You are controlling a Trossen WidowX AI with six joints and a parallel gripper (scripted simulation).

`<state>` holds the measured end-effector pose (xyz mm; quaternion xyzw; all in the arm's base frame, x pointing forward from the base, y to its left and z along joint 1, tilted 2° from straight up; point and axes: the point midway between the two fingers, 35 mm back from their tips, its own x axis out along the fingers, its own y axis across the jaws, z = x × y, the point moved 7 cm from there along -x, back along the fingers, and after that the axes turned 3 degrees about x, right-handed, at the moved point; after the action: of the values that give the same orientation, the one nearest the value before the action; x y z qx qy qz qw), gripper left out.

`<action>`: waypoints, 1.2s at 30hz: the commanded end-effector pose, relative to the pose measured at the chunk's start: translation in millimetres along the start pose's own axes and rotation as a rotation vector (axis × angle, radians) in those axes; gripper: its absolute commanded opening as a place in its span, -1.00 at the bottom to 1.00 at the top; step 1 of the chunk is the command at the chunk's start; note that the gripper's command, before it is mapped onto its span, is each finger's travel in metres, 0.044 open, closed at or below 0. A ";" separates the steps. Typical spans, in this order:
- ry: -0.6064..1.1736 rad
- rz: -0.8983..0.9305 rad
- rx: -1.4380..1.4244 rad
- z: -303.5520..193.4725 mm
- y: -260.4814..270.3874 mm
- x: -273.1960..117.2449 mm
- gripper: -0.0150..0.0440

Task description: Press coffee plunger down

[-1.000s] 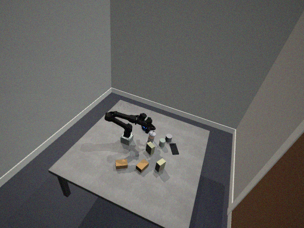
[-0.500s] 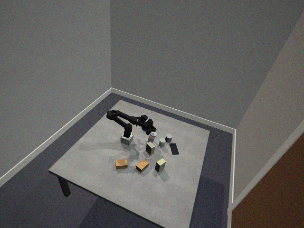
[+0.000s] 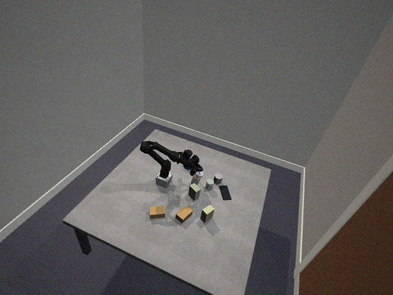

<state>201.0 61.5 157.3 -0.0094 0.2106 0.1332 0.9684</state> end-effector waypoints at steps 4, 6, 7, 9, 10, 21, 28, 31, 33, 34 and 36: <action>0.056 -0.002 -0.009 -11.4 -0.7 6.5 -0.09; 0.056 -0.002 -0.009 -10.9 -0.7 7.0 -0.09; 0.056 -0.002 -0.009 -10.5 -0.7 7.4 -0.09; 0.056 -0.002 -0.009 -10.1 -0.7 8.0 -0.09; 0.056 -0.002 -0.009 -10.0 -0.7 8.2 -0.09; 0.055 -0.002 -0.009 -8.0 -0.6 10.9 -0.09; 0.055 -0.002 -0.009 -7.1 -0.6 12.4 -0.09; 0.055 -0.002 -0.009 -6.6 -0.6 13.2 -0.09; 0.055 -0.002 -0.009 -6.2 -0.6 13.9 -0.09; 0.055 -0.002 -0.009 -6.1 -0.6 14.2 -0.09; 0.055 -0.002 -0.009 -5.9 -0.6 14.7 -0.09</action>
<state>211.5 64.3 151.7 -0.0122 0.2252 0.1325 0.9652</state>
